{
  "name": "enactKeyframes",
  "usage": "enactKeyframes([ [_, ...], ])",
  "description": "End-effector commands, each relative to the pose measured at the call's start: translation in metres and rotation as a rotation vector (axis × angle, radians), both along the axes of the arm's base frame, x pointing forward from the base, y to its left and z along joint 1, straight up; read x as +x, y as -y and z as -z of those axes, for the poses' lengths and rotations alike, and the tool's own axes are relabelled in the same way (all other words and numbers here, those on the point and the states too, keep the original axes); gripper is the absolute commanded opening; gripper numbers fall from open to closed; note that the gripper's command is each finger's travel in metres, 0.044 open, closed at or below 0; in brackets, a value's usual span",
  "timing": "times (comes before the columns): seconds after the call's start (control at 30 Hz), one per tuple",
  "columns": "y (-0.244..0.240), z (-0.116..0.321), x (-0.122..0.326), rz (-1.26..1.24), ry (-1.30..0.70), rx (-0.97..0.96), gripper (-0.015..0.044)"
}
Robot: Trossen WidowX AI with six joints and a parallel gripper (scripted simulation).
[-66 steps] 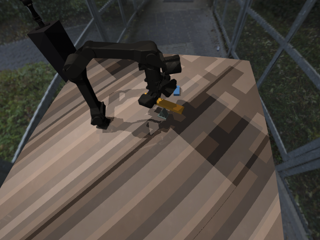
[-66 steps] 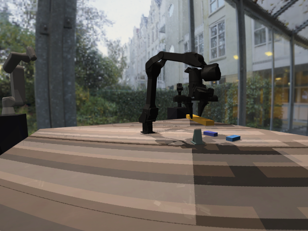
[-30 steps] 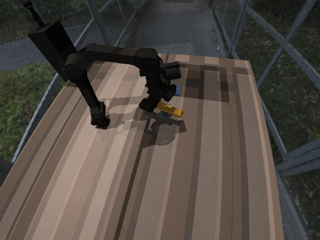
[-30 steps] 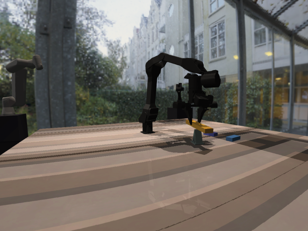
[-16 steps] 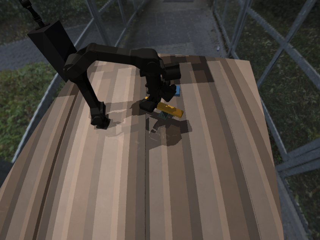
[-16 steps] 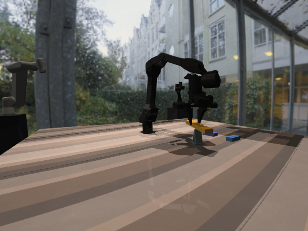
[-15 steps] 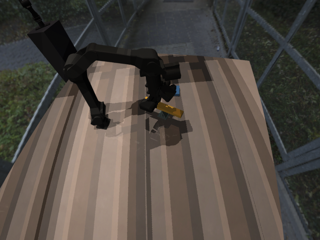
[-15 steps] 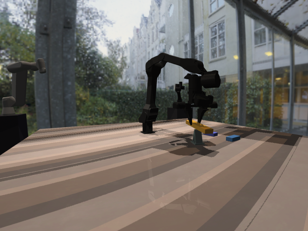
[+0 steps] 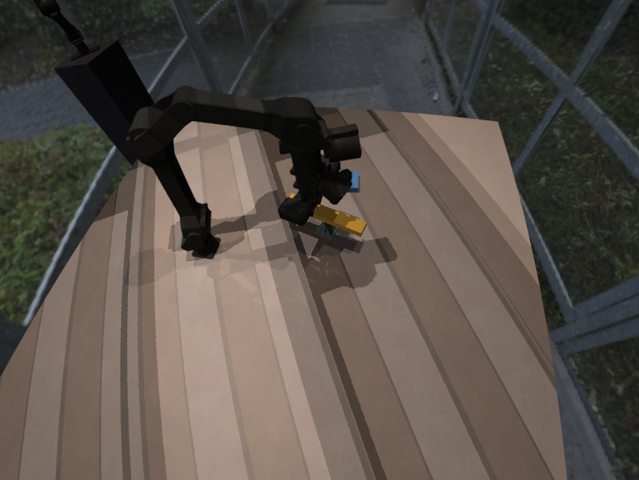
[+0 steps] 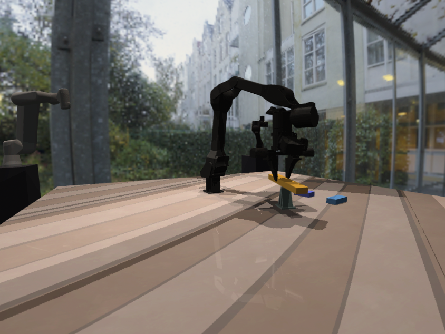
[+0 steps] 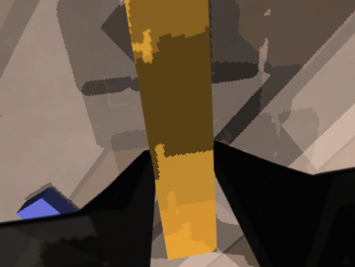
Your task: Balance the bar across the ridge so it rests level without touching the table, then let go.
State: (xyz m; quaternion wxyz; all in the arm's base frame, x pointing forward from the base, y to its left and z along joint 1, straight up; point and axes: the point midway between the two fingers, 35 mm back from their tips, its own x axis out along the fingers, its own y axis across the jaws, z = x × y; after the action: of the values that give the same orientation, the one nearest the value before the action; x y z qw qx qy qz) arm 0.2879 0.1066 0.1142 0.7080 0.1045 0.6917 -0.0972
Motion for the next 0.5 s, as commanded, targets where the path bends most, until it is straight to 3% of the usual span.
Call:
enactKeyframes([
  [0.0,-0.0003,0.0008,0.0003,0.000,0.000,0.002,0.0000],
  [0.47,-0.0003,0.0019,0.0004,0.000,0.000,0.002,0.0000],
])
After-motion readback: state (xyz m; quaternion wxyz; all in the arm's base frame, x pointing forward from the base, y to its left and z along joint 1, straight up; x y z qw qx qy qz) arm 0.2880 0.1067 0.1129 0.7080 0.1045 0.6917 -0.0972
